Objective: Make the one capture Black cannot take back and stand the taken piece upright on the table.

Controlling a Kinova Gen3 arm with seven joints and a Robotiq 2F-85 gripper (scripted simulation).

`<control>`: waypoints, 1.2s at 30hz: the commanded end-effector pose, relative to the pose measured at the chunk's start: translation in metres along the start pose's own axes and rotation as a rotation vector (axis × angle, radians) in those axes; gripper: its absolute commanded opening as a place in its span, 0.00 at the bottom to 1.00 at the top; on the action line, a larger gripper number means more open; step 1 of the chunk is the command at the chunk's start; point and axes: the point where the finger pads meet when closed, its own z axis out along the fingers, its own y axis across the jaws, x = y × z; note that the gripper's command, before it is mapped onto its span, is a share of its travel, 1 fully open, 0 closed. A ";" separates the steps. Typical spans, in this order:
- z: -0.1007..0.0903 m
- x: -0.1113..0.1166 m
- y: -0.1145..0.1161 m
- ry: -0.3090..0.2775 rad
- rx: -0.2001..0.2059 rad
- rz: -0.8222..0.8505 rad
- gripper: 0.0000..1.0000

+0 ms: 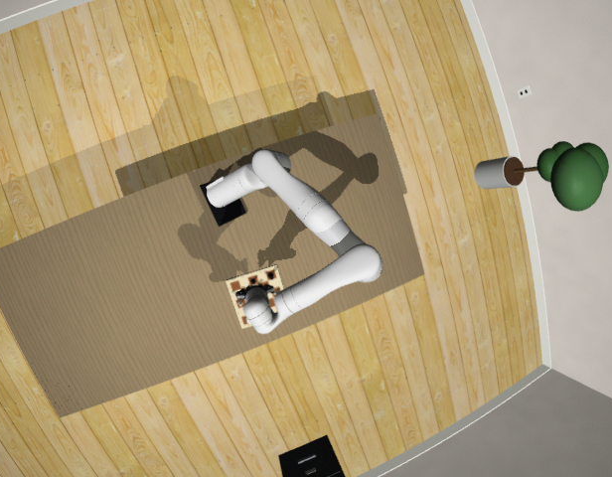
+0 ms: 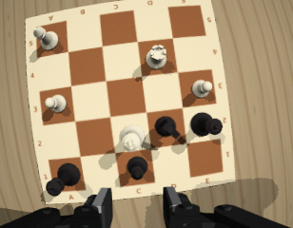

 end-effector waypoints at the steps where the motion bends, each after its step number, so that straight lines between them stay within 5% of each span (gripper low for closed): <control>1: -0.001 0.000 0.000 0.002 0.000 0.000 0.37; 36: 0.022 0.001 0.000 0.001 0.000 0.005 0.37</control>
